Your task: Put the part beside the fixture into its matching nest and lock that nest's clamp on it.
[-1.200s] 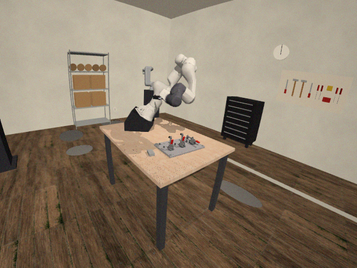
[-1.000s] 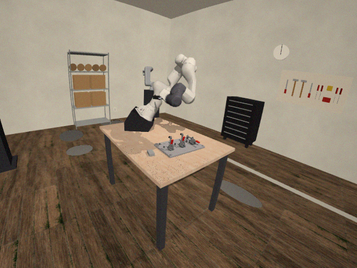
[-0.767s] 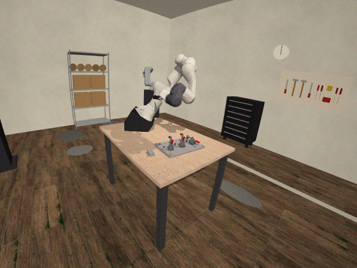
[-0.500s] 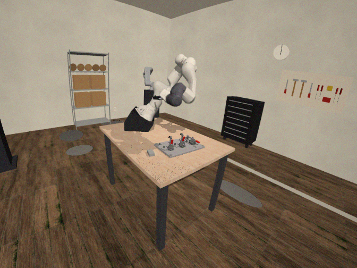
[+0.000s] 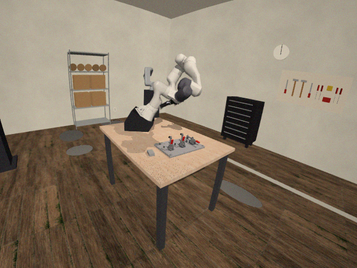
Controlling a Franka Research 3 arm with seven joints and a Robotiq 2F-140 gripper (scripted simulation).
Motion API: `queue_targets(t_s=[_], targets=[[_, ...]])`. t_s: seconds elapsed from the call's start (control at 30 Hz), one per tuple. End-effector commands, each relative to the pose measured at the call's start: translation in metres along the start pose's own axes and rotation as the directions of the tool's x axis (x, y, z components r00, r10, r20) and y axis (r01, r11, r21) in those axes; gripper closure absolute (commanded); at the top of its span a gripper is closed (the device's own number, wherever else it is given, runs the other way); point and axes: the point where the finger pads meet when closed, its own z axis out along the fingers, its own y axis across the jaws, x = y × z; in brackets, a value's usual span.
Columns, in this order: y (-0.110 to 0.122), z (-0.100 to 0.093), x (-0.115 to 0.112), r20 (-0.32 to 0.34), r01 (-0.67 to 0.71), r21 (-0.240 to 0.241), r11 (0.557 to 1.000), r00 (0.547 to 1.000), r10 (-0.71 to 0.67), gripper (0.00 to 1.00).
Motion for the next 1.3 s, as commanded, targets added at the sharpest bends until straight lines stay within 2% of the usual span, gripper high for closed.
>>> queue_targets(t_s=[0.0,0.13,0.17,0.3,0.33,0.4,0.47,0.53,0.63,0.73,0.77,0.83,0.87,0.97,1.03,1.13,1.27], targets=[[-0.002,-0.007,-0.047,0.153,-0.011,0.063,0.998,0.988,0.001,0.00],[0.006,-0.021,-0.077,0.280,-0.013,0.101,0.995,0.960,-0.016,0.00],[0.007,-0.022,-0.079,0.291,-0.013,0.104,0.995,0.957,-0.018,0.00],[0.017,-0.041,-0.108,0.420,-0.024,0.137,0.990,0.907,-0.036,0.00],[0.017,-0.042,-0.109,0.423,-0.024,0.138,0.990,0.905,-0.037,0.00],[0.024,-0.055,-0.124,0.498,-0.034,0.154,0.987,0.866,-0.048,0.00],[0.024,-0.055,-0.124,0.498,-0.034,0.154,0.987,0.866,-0.048,0.00],[0.032,-0.073,-0.141,0.584,-0.049,0.170,0.984,0.809,-0.060,0.00],[0.038,-0.088,-0.151,0.643,-0.061,0.178,0.982,0.763,-0.069,0.00],[0.047,-0.108,-0.162,0.718,-0.080,0.185,0.980,0.691,-0.079,0.00],[0.048,-0.110,-0.163,0.724,-0.081,0.185,0.979,0.686,-0.080,0.00],[0.055,-0.127,-0.170,0.776,-0.096,0.186,0.978,0.625,-0.086,0.00],[0.056,-0.130,-0.171,0.783,-0.098,0.186,0.978,0.615,-0.087,0.00],[0.065,-0.152,-0.176,0.844,-0.118,0.182,0.976,0.529,-0.093,0.00],[0.065,-0.152,-0.176,0.844,-0.118,0.182,0.976,0.529,-0.093,0.00],[0.070,-0.164,-0.178,0.871,-0.128,0.178,0.976,0.483,-0.096,0.00],[0.070,-0.164,-0.178,0.871,-0.129,0.178,0.976,0.481,-0.096,0.00]])
